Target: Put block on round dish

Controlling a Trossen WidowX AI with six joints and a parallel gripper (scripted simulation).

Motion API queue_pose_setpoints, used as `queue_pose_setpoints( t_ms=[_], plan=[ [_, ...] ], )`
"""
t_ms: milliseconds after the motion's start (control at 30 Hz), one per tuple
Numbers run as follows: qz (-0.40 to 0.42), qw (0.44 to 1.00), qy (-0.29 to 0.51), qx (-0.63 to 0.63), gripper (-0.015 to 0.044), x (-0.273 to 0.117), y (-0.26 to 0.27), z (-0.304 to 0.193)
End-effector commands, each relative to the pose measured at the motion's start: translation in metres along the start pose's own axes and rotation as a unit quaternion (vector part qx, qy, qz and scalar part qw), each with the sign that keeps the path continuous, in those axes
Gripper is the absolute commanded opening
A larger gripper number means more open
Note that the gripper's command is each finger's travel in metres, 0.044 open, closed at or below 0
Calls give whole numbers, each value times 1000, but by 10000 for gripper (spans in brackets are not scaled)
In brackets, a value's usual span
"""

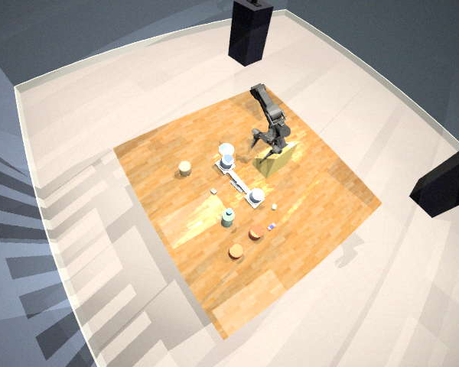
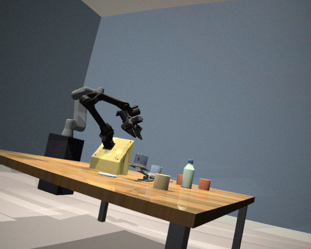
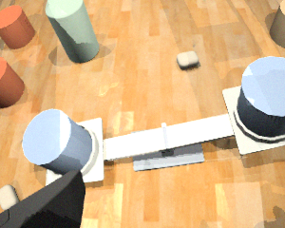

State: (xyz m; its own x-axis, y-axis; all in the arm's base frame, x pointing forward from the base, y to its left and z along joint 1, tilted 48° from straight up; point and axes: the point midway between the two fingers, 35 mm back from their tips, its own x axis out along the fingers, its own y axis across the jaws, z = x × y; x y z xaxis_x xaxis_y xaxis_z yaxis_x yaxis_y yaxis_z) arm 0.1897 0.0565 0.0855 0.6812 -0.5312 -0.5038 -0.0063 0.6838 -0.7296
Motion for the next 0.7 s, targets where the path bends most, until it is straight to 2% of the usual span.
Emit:
queue_pose_setpoints(
  t_ms=[0,333,667],
  plan=[
    [-1,1000,7,11,440,1,2,0],
    [-5,987,75,139,440,13,20,17],
    [-42,949,139,280,440,36,44,30]
  ],
)
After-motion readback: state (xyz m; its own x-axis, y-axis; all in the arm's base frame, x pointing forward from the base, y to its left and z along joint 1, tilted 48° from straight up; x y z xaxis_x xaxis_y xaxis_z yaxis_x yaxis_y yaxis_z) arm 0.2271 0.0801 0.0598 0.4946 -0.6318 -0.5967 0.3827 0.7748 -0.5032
